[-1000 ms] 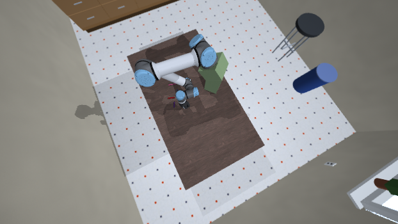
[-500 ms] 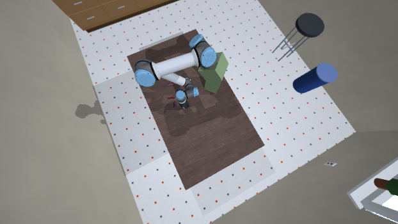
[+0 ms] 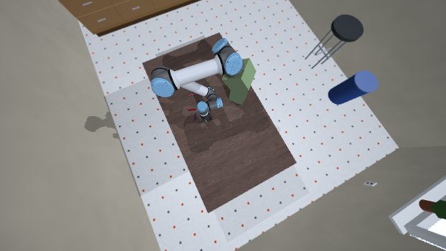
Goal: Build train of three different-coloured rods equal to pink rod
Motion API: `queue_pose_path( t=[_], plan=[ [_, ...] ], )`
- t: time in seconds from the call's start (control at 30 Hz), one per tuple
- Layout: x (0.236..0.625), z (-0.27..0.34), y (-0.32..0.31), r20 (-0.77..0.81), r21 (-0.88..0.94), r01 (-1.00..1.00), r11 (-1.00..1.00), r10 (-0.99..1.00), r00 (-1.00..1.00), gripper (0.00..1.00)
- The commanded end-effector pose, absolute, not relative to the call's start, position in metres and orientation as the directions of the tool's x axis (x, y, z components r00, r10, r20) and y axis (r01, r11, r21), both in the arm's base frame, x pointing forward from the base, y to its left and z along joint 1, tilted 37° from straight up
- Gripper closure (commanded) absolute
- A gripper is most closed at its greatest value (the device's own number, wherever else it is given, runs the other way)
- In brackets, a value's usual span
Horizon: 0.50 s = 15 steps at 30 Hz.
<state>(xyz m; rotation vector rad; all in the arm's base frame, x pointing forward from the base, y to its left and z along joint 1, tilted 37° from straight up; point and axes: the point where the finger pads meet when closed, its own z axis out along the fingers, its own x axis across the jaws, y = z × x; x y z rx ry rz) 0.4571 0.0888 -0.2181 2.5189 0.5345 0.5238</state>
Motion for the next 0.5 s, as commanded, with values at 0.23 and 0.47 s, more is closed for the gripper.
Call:
queue_pose_path(
  t=[0.23,0.47],
  plan=[
    [0.4582,-0.2193,0.0883,0.258,0.547,0.267,-0.793,0.463,0.848,0.46],
    [0.4606,-0.2236,0.0862,0.258,0.547,0.267,-0.793,0.463,0.848,0.46]
  ],
)
